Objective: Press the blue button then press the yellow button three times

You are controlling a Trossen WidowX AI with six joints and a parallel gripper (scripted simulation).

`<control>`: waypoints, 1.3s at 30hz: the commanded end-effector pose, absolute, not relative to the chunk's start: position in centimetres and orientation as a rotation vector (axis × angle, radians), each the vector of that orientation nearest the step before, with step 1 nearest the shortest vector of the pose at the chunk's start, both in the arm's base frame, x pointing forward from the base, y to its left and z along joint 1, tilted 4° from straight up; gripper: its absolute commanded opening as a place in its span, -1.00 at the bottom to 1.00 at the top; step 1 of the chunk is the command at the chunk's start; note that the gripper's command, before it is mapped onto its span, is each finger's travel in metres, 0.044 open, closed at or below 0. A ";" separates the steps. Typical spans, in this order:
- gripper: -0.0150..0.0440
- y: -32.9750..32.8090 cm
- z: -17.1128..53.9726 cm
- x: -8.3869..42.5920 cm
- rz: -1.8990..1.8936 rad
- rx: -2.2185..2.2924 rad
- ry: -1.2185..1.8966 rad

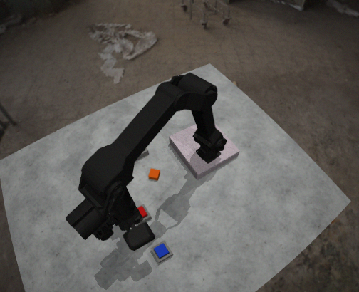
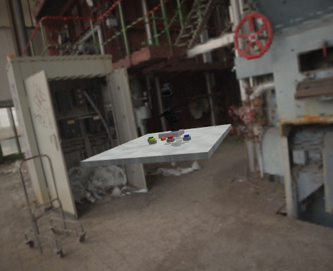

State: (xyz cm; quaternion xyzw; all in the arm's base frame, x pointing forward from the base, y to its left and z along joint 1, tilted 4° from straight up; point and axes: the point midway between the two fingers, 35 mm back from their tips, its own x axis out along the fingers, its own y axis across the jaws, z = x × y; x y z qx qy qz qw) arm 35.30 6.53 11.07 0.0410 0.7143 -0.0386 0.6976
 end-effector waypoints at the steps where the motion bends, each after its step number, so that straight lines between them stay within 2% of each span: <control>1: -0.42 -0.3 11.2 34.8 -0.100 0.089 1.592; 9: -0.42 -12.0 11.1 30.7 -0.111 0.079 1.600; 14: -0.42 -12.3 10.9 30.6 -0.111 0.079 1.600; 19: -0.42 -12.4 5.2 30.4 -0.111 0.079 1.601; 39: -0.42 -12.5 2.6 30.3 -0.111 0.079 1.601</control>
